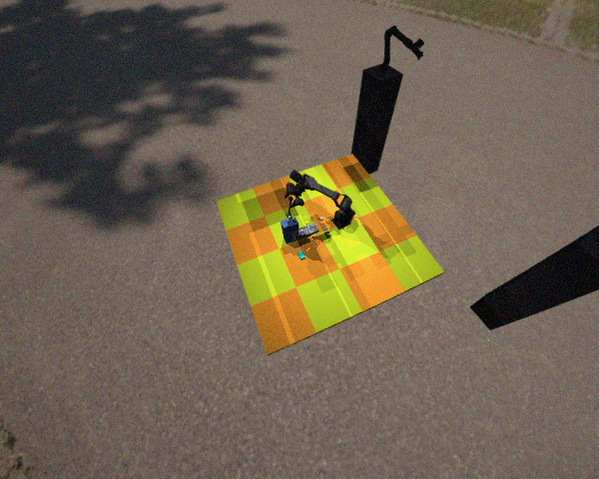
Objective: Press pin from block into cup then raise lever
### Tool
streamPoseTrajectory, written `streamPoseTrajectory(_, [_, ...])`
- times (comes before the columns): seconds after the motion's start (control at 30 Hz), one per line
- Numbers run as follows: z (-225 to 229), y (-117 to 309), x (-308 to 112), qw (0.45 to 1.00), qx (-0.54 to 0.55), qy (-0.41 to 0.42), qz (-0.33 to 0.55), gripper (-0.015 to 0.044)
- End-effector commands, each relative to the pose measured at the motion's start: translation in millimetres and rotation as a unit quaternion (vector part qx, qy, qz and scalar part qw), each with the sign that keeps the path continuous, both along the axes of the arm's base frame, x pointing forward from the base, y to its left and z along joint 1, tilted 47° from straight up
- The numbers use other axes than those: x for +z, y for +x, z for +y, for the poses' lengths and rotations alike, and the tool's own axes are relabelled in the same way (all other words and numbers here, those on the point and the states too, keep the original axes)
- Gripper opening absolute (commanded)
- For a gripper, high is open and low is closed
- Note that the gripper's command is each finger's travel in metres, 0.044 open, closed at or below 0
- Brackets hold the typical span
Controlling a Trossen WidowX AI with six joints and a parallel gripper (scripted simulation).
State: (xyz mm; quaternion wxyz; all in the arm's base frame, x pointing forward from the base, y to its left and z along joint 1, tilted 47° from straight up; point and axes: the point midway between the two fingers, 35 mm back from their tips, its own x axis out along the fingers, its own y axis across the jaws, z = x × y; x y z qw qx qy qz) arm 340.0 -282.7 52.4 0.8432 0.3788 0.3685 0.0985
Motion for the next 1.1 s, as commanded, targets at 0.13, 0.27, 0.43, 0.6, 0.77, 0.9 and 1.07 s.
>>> streamPoseTrajectory(0.13, [-21,-29,21,1.000,0.001,-0.002,0.001,0.0440])
streamPoseTrajectory(0.27, [-38,-61,45,1.000,0.002,-0.001,-0.002,0.0440])
streamPoseTrajectory(0.43, [-38,-61,45,1.000,0.002,-0.001,-0.002,0.0440])
streamPoseTrajectory(0.6, [-46,-74,53,1.000,-0.003,0.007,0.000,0.0440])
streamPoseTrajectory(0.77, [-58,-97,67,1.000,-0.012,0.020,0.003,0.0440])
streamPoseTrajectory(0.9, [-58,-97,67,1.000,-0.012,0.020,0.003,0.0440])
streamPoseTrajectory(1.07, [-58,-97,67,1.000,-0.012,0.020,0.003,0.0440])
